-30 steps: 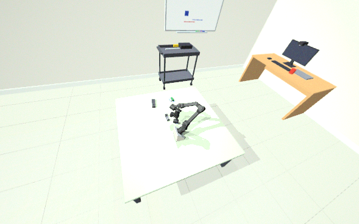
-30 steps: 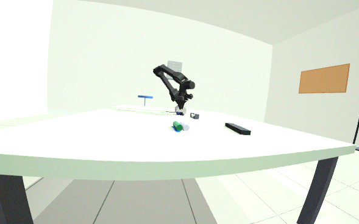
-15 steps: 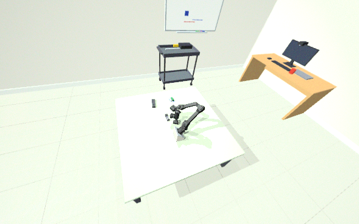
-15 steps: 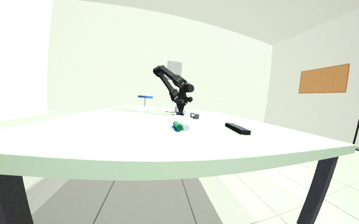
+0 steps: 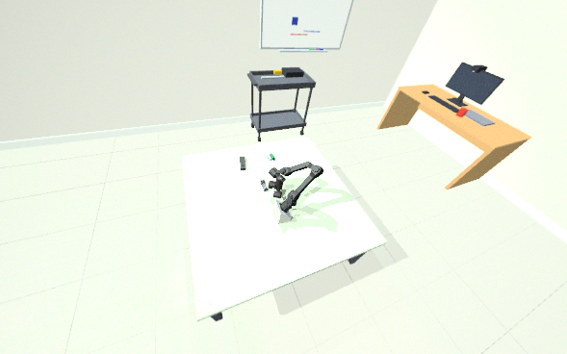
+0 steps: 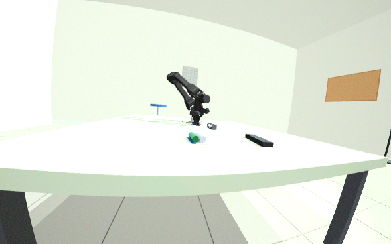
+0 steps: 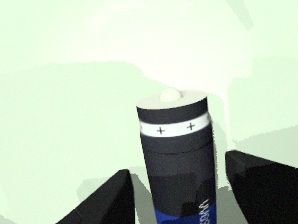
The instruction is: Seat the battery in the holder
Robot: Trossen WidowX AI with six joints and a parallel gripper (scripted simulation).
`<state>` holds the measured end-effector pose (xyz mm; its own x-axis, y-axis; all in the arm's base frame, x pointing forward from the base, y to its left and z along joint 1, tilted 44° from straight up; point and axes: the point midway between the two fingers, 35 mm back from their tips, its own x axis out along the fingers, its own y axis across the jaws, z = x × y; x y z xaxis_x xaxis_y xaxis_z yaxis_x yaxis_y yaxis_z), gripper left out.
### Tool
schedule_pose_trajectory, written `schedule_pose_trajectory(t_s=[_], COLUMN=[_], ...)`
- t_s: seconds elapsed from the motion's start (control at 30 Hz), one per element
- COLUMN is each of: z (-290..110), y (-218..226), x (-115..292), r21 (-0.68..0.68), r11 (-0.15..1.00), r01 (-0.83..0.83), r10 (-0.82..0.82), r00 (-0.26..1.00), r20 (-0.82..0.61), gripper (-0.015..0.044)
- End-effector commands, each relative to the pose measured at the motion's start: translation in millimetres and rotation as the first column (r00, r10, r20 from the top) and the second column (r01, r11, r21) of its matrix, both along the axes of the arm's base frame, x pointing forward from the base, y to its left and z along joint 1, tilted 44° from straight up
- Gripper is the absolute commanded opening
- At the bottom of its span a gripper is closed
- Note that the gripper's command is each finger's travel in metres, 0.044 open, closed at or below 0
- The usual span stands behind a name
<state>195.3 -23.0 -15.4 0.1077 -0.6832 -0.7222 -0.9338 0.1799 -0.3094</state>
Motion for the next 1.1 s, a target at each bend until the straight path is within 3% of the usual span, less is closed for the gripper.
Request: schedule_pose_trajectory(t_s=[0.0, 0.17, 0.73, 1.07], z=[-0.5, -0.5, 35.3, 28.4], y=[-1.2, -1.2, 34.4, 71.5], x=[-0.1, -0.1, -4.7, 36.9], r21=[-0.004, -0.004, -0.001, 0.088], r11=[1.0, 1.0, 1.0, 0.956], r01=[-0.003, -0.003, 0.002, 0.281], r10=[0.003, 0.003, -0.002, -0.295], r00=[1.0, 1.0, 1.0, 0.916], r20=[-0.001, -0.001, 0.004, 0.272], gripper=[0.0112, 0.0081, 0.0081, 0.0081])
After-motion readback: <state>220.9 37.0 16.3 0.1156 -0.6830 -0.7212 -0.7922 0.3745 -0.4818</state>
